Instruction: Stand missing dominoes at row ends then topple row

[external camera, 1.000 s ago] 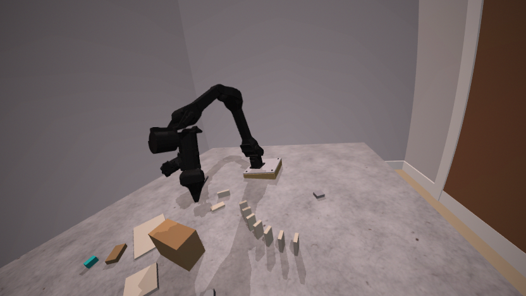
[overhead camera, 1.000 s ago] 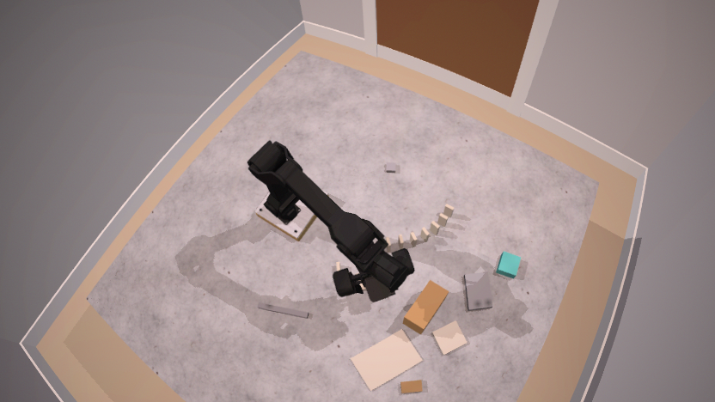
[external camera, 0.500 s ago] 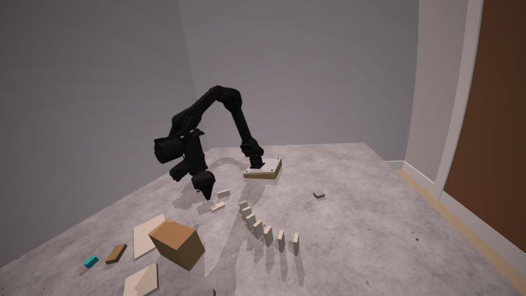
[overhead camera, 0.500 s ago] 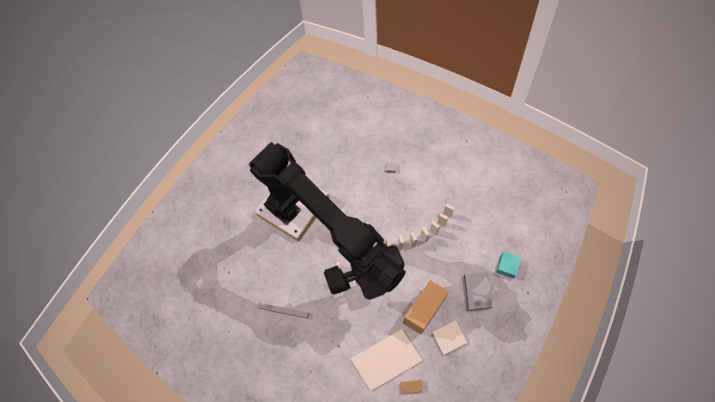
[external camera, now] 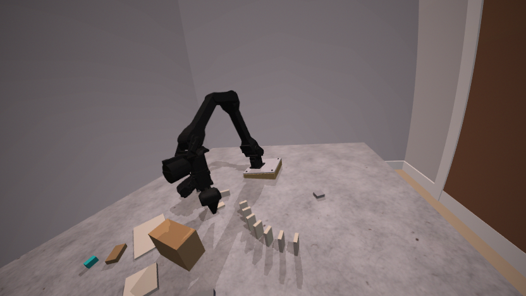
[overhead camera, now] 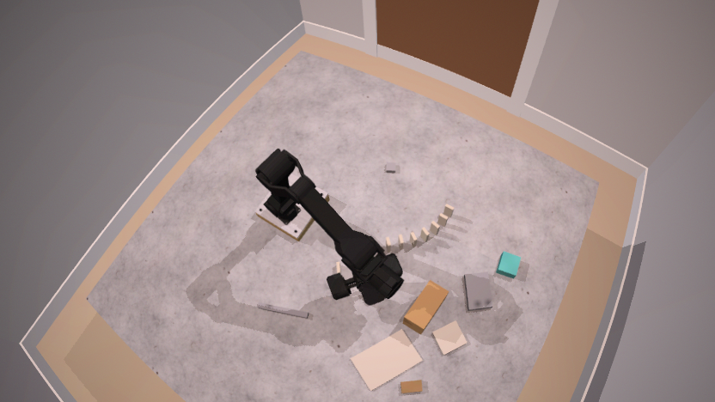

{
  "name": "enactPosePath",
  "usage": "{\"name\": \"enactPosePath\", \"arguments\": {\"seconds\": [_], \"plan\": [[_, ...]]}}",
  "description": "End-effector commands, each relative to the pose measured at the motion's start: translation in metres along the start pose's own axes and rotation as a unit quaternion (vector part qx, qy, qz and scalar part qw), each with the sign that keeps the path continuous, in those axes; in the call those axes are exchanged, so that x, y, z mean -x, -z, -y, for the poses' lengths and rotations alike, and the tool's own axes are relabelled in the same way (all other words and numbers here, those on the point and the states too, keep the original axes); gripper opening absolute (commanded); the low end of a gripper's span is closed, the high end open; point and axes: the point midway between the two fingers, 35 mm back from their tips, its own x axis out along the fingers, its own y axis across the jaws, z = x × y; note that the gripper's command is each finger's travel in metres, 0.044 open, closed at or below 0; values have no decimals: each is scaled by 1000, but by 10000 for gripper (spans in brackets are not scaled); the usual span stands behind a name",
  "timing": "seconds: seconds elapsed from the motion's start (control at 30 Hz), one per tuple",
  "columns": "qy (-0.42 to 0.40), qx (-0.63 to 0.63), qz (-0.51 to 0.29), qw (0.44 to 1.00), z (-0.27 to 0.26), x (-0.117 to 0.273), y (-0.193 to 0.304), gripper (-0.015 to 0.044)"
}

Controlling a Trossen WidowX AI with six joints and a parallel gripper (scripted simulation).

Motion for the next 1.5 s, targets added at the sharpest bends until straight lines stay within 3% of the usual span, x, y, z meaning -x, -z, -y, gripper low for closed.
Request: {"name": "enactPosePath", "arguments": {"seconds": [0.0, 0.37, 0.8, 1.13, 1.47], "plan": [[5, 3, -5, 1000, 2, -10, 3, 440], [5, 3, -5, 1000, 2, -17, 4, 440], [5, 3, -5, 1000, 2, -17, 4, 107], [5, 3, -5, 1000, 2, -16, 4, 107], [5, 3, -4, 1000, 2, 91, -3, 107]]}}
